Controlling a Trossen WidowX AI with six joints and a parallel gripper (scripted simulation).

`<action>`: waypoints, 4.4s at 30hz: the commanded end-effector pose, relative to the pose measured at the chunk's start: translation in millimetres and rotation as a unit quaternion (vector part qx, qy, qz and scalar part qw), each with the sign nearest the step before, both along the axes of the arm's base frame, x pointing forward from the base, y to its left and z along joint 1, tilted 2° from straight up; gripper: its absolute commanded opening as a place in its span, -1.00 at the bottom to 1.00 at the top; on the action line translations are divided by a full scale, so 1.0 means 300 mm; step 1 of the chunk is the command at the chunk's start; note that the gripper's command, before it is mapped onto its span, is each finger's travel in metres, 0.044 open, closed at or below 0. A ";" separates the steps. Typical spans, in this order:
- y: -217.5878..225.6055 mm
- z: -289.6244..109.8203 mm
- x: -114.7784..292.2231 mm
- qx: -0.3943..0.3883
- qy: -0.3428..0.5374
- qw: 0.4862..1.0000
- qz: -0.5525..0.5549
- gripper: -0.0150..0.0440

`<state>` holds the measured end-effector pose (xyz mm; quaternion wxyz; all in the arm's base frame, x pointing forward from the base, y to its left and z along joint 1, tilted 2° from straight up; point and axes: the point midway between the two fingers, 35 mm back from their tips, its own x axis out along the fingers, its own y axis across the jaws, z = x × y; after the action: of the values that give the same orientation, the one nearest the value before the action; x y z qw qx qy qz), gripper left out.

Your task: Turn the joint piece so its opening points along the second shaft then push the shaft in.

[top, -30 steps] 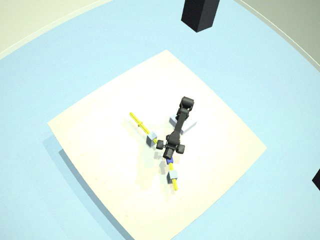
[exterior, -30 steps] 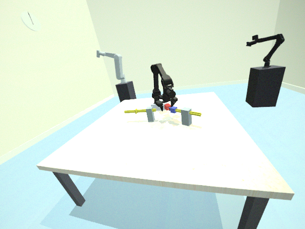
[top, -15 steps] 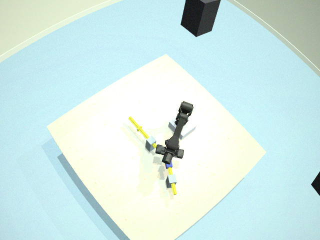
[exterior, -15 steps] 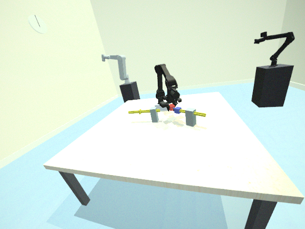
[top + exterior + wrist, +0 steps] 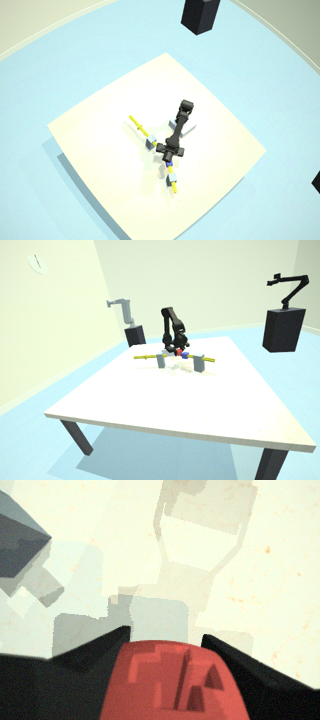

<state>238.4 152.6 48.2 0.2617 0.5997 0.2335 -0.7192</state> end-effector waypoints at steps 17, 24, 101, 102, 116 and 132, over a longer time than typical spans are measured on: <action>0.001 -0.002 0.001 0.000 -0.001 1.000 -0.002 0.12; 0.001 -0.002 0.001 0.000 -0.001 1.000 -0.002 0.12; -0.007 -0.003 0.006 0.006 -0.007 1.000 0.027 -0.49; -0.009 -0.004 0.008 0.007 -0.010 0.999 0.035 -0.49; -0.033 -0.016 0.036 0.029 -0.035 0.988 0.145 -0.49; -0.050 -0.027 0.072 0.060 -0.056 0.961 0.264 -0.49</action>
<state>257.6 138.5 41.2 0.4071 0.5744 0.3913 -0.5926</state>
